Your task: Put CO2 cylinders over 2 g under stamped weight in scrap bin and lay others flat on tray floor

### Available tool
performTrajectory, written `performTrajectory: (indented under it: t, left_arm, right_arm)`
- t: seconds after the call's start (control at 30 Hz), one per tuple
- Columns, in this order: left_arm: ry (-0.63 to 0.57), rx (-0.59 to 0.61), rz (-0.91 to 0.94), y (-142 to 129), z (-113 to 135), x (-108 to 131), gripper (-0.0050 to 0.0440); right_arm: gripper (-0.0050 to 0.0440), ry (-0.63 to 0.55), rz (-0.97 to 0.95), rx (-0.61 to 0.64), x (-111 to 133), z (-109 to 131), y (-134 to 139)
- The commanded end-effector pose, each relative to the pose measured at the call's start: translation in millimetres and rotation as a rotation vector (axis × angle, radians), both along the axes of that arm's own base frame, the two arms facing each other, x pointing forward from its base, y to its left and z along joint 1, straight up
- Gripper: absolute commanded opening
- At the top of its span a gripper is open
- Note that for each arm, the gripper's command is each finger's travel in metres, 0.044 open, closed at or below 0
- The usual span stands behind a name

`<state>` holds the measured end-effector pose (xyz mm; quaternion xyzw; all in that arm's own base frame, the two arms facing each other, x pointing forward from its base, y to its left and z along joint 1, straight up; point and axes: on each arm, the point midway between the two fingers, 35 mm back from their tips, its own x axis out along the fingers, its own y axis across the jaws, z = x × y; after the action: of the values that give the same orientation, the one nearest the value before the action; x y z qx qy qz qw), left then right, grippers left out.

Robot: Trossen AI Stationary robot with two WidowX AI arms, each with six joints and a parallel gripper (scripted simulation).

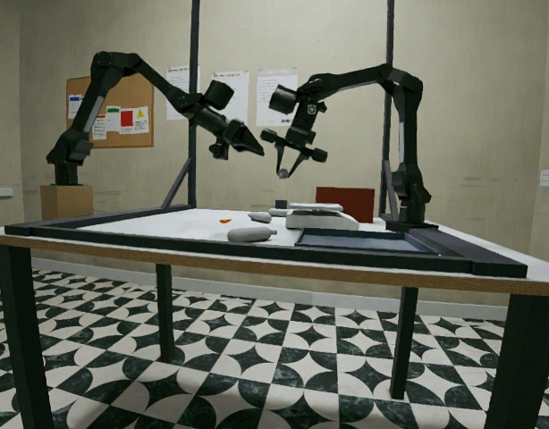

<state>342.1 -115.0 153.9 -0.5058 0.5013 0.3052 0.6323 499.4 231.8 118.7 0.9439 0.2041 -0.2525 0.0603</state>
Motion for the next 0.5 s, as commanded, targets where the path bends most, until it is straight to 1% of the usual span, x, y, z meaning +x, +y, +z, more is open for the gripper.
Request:
performTrajectory:
  t: [0.0,0.23,0.3,0.37,0.43,0.47]
  left_arm:
    - [-0.035,-0.012,0.0,-1,12,3,-0.005]
    - [-0.035,-0.012,0.0,-1,12,3,-0.005]
    - [-0.035,-0.012,0.0,-1,12,3,-0.005]
    - [-0.035,-0.012,0.0,-1,12,3,-0.005]
    - [-0.035,-0.012,0.0,-1,12,3,-0.005]
    - [-0.035,-0.012,0.0,-1,12,3,-0.005]
  right_arm:
    - [0.044,-0.038,-0.004,0.022,5,20,2]
    - [0.044,-0.031,-0.003,0.019,2,18,1]
    - [0.044,-0.005,-0.015,-0.021,3,-2,-9]
    - [0.044,-0.007,-0.024,-0.077,5,-12,-23]
    - [0.044,-0.07,-0.002,-0.136,4,10,-33]
    - [0.044,-0.097,0.017,-0.181,3,15,-38]
